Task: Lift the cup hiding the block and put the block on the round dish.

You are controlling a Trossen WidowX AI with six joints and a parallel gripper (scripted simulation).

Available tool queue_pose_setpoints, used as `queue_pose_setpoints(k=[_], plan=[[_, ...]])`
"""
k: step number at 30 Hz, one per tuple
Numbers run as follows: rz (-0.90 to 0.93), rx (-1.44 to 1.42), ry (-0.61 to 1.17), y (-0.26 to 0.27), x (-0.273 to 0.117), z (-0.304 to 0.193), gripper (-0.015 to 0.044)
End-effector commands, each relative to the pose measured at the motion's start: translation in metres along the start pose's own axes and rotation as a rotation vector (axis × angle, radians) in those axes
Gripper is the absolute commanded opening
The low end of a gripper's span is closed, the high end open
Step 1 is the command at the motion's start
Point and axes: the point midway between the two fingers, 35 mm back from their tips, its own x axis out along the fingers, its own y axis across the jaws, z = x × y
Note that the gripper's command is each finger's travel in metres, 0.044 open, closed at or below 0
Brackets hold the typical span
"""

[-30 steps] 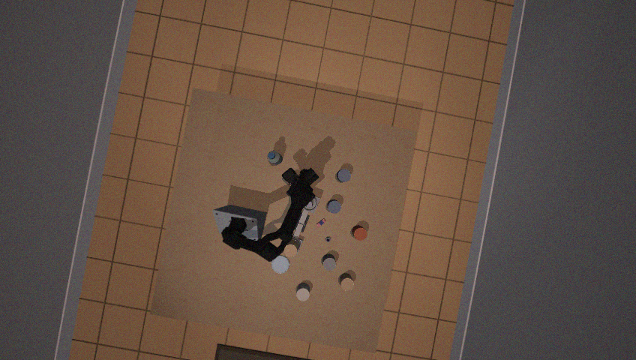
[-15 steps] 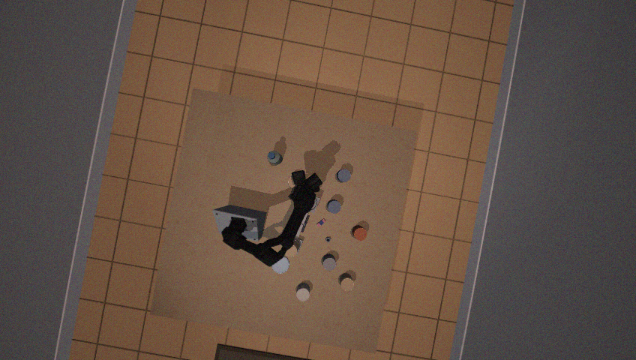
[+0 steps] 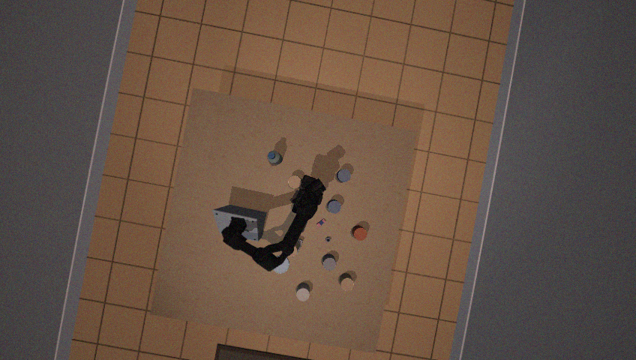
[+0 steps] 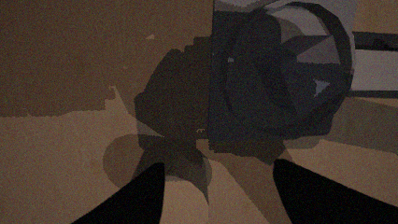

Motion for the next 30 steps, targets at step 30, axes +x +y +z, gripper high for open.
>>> queue_pose_setpoints(k=[30], plan=[[-0.011, 1.095, -0.029, -0.044, -0.019, 0.04, 0.026]])
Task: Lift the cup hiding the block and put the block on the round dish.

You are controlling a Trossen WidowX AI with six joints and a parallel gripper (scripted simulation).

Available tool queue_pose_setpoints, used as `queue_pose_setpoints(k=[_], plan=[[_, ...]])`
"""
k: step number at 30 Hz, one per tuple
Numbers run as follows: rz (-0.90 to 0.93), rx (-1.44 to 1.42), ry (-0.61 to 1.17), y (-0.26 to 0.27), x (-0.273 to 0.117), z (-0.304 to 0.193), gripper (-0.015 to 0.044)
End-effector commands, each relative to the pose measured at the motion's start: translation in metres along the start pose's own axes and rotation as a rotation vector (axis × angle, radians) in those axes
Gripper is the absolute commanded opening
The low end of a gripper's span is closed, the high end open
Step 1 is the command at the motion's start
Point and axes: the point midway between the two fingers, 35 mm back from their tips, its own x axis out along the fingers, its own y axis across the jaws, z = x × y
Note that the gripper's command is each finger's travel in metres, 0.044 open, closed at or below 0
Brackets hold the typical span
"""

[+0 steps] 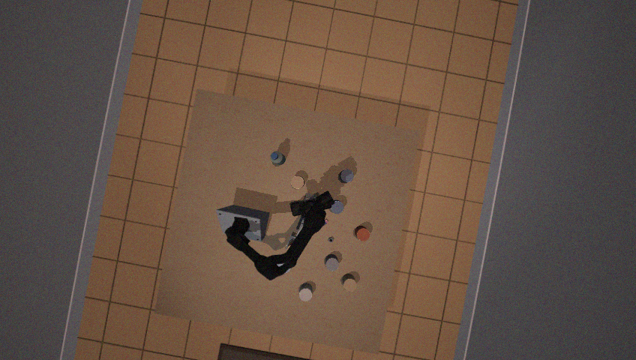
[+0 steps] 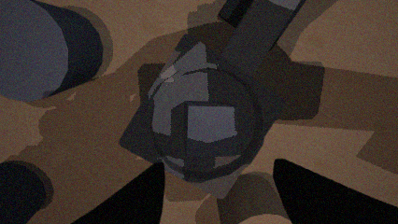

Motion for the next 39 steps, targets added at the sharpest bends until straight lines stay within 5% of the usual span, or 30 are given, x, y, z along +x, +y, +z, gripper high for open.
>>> queue_pose_setpoints(k=[1, 37, 39], plan=[[0.008, 0.073, -0.002, 0.002, -0.004, 0.006, 0.026], [0.007, 0.073, -0.005, 0.002, 0.048, 0.007, 0.026], [0.007, 0.073, -0.005, 0.002, 0.048, 0.007, 0.0208]])
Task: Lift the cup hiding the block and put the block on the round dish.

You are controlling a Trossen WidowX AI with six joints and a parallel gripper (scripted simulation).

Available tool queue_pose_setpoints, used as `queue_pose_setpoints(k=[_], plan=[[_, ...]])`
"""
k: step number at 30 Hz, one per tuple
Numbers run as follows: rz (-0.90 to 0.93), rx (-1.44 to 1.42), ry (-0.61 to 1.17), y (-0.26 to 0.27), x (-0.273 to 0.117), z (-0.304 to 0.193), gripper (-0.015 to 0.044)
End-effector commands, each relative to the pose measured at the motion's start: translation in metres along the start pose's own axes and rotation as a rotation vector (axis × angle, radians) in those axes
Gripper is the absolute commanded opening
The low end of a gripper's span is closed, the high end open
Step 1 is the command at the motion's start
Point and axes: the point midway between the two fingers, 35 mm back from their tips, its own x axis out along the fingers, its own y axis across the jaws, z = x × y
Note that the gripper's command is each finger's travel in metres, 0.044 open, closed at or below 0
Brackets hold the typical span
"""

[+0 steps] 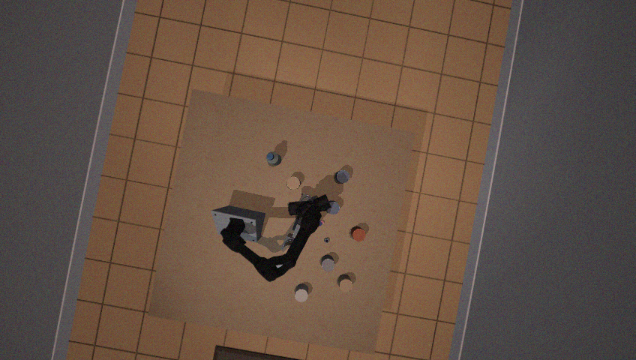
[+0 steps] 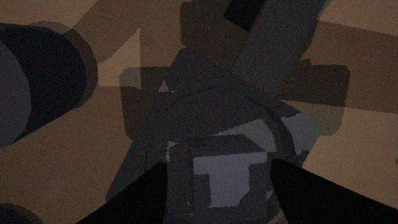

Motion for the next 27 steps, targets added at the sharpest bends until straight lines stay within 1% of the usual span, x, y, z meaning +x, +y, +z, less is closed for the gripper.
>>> queue_pose_setpoints(k=[1, 2, 9, 11, 13, 22, 27], plan=[[-0.003, -0.009, -0.005, -0.001, 0.004, -0.001, 0.0181], [-0.003, -0.009, -0.005, -0.001, 0.004, -0.001, 0.0155], [-0.003, -0.009, -0.005, -0.001, 0.004, -0.001, 0.0108], [-0.003, -0.009, -0.005, -0.001, 0.002, -0.001, 0.0056], [-0.002, -0.01, -0.003, 0.001, -0.009, -0.002, 0.0003], [-0.002, -0.01, 0.0, 0.0, -0.086, -0.003, 0.0], [-0.002, -0.01, 0.0, -0.001, -0.092, -0.003, 0.0]])
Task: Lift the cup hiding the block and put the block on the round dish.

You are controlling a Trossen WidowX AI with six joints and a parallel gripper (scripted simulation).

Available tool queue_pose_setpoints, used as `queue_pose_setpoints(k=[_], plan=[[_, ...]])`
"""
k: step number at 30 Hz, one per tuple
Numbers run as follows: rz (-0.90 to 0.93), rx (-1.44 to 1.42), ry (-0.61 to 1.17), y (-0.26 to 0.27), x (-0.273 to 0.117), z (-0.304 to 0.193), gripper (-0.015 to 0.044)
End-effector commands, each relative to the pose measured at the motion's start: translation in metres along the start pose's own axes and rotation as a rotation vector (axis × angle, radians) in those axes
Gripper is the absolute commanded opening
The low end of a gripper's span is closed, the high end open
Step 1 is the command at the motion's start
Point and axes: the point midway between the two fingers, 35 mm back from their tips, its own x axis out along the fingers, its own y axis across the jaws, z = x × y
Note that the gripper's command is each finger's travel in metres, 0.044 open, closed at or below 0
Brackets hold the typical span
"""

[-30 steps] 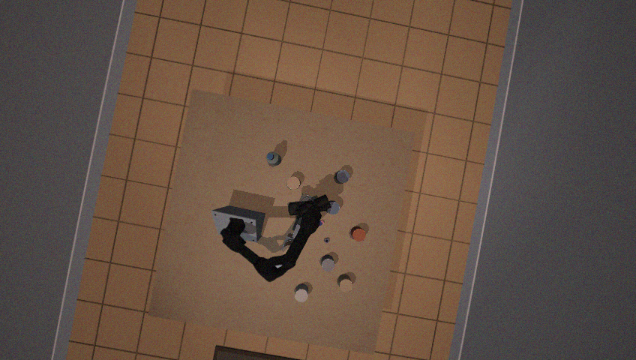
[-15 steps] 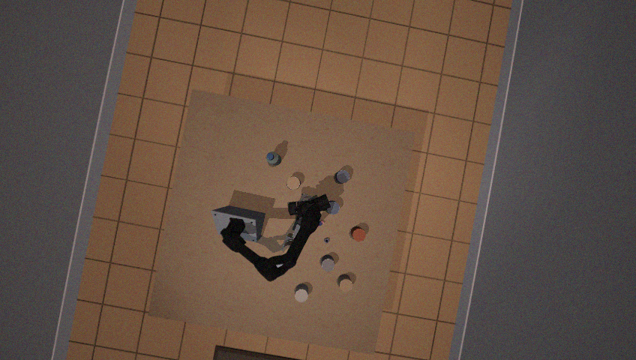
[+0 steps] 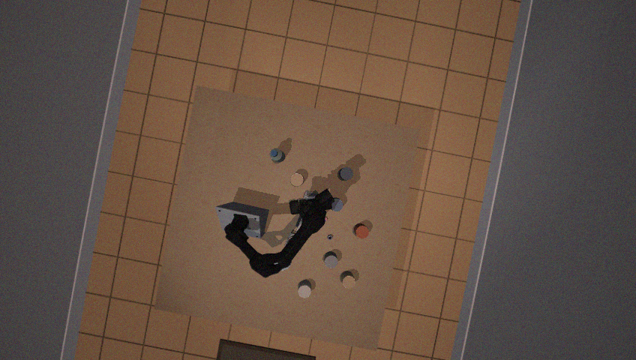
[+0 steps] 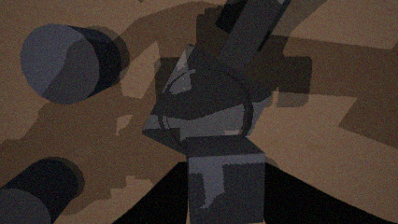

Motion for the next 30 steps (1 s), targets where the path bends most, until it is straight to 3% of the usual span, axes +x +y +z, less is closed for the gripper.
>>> queue_pose_setpoints(k=[1, 30], plan=[[-0.004, 0.008, 0.006, -0.001, -0.006, 0.003, 0.0], [0.067, 0.011, 0.14, -0.019, 0.024, 0.152, 0.0]])
